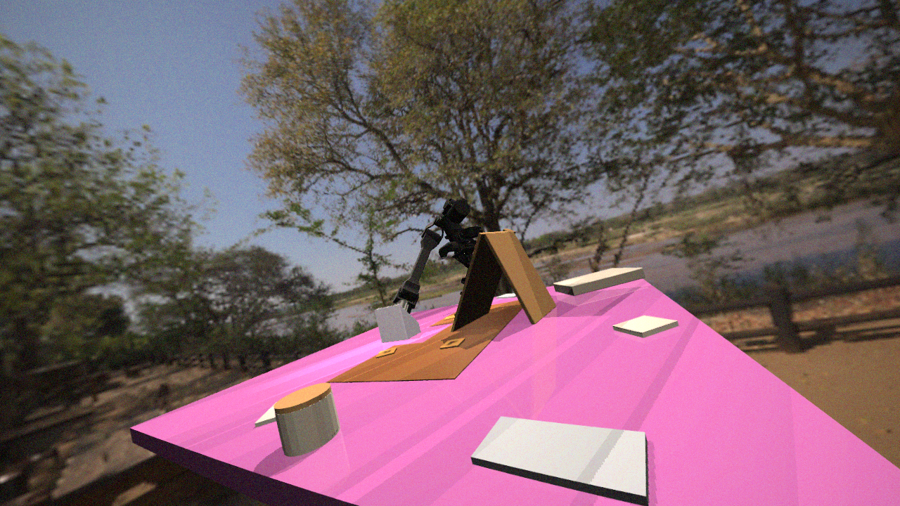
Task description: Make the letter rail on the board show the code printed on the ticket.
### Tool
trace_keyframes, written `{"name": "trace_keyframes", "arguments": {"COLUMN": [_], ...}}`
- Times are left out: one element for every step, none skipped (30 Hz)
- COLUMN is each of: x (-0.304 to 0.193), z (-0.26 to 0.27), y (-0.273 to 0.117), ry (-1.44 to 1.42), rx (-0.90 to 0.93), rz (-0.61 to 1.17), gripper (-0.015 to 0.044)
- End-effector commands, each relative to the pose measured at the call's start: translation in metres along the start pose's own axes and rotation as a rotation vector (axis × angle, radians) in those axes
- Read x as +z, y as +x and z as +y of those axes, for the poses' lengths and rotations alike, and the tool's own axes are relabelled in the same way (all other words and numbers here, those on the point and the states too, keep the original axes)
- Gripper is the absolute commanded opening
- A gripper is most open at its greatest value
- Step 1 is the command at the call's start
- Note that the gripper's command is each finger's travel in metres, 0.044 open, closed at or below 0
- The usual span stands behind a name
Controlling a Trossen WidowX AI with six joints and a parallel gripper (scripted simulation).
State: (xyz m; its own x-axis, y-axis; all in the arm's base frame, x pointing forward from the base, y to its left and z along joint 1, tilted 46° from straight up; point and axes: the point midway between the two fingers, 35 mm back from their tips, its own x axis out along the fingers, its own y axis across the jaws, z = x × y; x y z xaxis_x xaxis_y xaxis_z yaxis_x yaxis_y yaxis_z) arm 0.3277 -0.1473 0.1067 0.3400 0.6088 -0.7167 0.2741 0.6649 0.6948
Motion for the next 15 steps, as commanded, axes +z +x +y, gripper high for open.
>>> {"name": "trace_keyframes", "arguments": {"x": [0.0017, 0.0020, 0.0024, 0.0027, 0.0030, 0.0033, 0.0037, 0.0040, 0.0043, 0.0046, 0.0050, 0.0053, 0.0056, 0.0055, 0.0053], "z": [0.0001, 0.0001, 0.0001, 0.0001, 0.0001, 0.0001, 0.0001, 0.0001, 0.0001, 0.0000, 0.0000, 0.0000, 0.0000, 0.0001, 0.0002], "y": [0.0020, 0.0023, 0.0027, 0.0031, 0.0034, 0.0038, 0.0042, 0.0046, 0.0049, 0.0053, 0.0057, 0.0061, 0.0064, 0.0062, 0.0060], "ry": [0.003, 0.003, 0.003, 0.003, 0.003, 0.003, 0.003, 0.003, 0.003, 0.003, 0.003, 0.002, 0.002, 0.002, 0.002], "rx": [0.004, 0.004, 0.004, 0.004, 0.004, 0.004, 0.004, 0.004, 0.004, 0.004, 0.004, 0.004, 0.004, 0.004, 0.004], "rz": [-0.001, -0.001, -0.001, -0.001, -0.001, -0.001, -0.001, -0.001, -0.001, -0.001, -0.001, -0.001, -0.001, -0.001, -0.001], "gripper": [0.0000, 0.0000, 0.0000, 0.0000, 0.0000, 0.0000, 0.0000, 0.0000, 0.0000, 0.0000, 0.0000, 0.0000, 0.0000, 0.0000, 0.0000]}}
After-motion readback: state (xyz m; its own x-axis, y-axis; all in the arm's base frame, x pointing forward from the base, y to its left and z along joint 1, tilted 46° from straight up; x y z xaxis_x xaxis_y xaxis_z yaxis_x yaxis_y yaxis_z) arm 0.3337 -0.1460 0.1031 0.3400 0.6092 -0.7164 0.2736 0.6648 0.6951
